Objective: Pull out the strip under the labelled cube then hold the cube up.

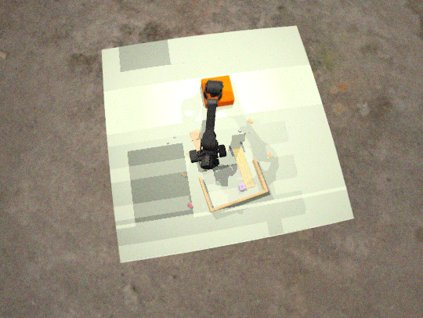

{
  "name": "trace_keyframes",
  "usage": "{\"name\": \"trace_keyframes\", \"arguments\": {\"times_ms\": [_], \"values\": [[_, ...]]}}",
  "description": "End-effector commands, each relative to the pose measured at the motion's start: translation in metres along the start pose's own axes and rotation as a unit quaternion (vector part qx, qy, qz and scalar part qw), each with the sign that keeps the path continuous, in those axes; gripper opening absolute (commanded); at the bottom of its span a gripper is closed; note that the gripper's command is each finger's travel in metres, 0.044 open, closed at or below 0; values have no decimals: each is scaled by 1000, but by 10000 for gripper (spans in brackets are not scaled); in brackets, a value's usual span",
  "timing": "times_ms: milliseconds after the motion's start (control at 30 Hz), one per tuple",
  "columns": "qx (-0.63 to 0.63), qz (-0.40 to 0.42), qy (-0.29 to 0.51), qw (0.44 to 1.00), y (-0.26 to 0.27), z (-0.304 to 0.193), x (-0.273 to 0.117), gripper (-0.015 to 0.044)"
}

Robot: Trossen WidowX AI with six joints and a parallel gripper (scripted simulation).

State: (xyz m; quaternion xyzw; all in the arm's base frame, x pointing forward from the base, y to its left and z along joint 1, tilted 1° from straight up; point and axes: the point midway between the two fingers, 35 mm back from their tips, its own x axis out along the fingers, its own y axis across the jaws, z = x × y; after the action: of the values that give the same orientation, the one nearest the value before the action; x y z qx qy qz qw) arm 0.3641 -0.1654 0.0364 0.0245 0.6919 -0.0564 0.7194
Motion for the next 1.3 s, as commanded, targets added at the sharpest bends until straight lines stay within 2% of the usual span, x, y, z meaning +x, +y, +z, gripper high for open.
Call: {"name": "trace_keyframes", "arguments": {"times_ms": [0,933,1133,1267], "values": [[0,5,7,1000,5,-15,-4,0],[-1,7,10,1000,29,-91,-6,0],[-1,7,10,1000,29,-90,-37,0],[-1,7,10,1000,29,-90,-41,0]]}}
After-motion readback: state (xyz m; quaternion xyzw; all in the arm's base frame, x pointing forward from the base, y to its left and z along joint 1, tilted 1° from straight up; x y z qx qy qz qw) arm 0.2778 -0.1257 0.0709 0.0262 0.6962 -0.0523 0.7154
